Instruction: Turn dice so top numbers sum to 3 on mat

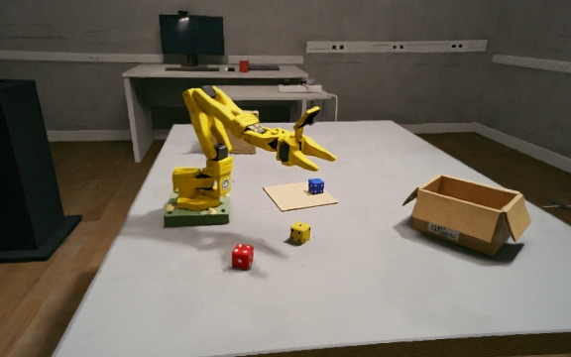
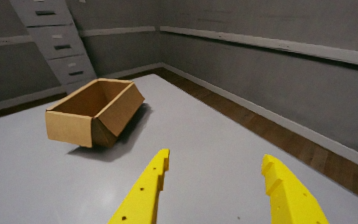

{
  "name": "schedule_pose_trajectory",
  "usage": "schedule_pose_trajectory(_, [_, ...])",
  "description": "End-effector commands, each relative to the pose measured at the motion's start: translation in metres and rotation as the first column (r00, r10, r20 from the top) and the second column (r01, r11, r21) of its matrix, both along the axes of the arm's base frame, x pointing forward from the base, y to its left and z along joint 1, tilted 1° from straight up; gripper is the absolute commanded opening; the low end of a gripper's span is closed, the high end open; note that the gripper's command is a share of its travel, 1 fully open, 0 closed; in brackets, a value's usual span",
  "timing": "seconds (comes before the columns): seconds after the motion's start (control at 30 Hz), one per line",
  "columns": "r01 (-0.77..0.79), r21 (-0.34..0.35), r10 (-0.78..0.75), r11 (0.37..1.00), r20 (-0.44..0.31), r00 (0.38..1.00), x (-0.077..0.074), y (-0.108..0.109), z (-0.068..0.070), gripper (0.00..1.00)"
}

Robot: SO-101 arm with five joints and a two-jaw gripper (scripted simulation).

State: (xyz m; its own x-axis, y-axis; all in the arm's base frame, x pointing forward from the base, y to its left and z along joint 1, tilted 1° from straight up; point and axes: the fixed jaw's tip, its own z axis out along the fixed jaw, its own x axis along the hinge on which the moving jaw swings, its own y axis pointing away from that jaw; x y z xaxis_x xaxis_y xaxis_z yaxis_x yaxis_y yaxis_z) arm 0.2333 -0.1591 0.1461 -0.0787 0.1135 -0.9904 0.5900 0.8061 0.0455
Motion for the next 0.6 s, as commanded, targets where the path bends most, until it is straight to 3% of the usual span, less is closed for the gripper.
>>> schedule_pose_trajectory(0.0, [-0.002,0.080,0.008,0.997,-0.081,0.997,0.0084,-0.0031,-0.0030,0.35])
schedule_pose_trajectory(0.1, [-0.001,0.097,0.011,0.995,-0.101,0.995,0.0097,-0.0036,-0.0039,0.35])
schedule_pose_trajectory(0.57, [0.068,0.339,0.076,0.938,-0.394,0.916,0.0106,0.0019,-0.0115,0.35])
